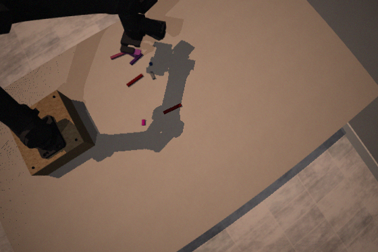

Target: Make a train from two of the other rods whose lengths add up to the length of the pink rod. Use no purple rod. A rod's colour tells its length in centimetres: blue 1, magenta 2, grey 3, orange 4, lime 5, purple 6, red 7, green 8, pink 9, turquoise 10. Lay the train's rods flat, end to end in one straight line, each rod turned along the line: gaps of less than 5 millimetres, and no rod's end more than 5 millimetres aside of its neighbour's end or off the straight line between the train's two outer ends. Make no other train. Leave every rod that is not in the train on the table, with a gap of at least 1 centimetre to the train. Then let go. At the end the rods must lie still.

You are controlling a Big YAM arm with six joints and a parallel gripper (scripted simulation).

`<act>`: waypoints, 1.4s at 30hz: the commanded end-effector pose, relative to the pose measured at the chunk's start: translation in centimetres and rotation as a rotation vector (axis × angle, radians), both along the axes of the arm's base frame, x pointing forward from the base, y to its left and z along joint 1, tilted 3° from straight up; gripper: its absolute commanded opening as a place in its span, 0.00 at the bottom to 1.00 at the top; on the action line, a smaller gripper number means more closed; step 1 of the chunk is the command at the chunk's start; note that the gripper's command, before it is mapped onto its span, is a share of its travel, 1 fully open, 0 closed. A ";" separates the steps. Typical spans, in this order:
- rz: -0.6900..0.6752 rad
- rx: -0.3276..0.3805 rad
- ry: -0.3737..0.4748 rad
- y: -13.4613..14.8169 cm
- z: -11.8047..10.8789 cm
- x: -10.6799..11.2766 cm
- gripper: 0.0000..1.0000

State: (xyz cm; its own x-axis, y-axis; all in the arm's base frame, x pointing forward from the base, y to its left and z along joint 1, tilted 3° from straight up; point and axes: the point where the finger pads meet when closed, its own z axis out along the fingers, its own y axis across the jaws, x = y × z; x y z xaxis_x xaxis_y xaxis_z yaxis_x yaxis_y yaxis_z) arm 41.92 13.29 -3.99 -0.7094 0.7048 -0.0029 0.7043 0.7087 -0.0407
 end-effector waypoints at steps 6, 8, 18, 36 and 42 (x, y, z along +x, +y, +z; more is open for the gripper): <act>-0.015 -0.002 0.002 0.0 -0.1 0.5 1.00; -0.015 -0.002 0.002 0.0 -0.1 0.5 1.00; 0.170 0.011 -0.033 -1.8 1.2 0.3 1.00; 0.454 0.014 -0.025 -4.2 1.3 -1.0 1.00; 0.523 0.013 -0.041 -4.5 2.0 -0.2 1.00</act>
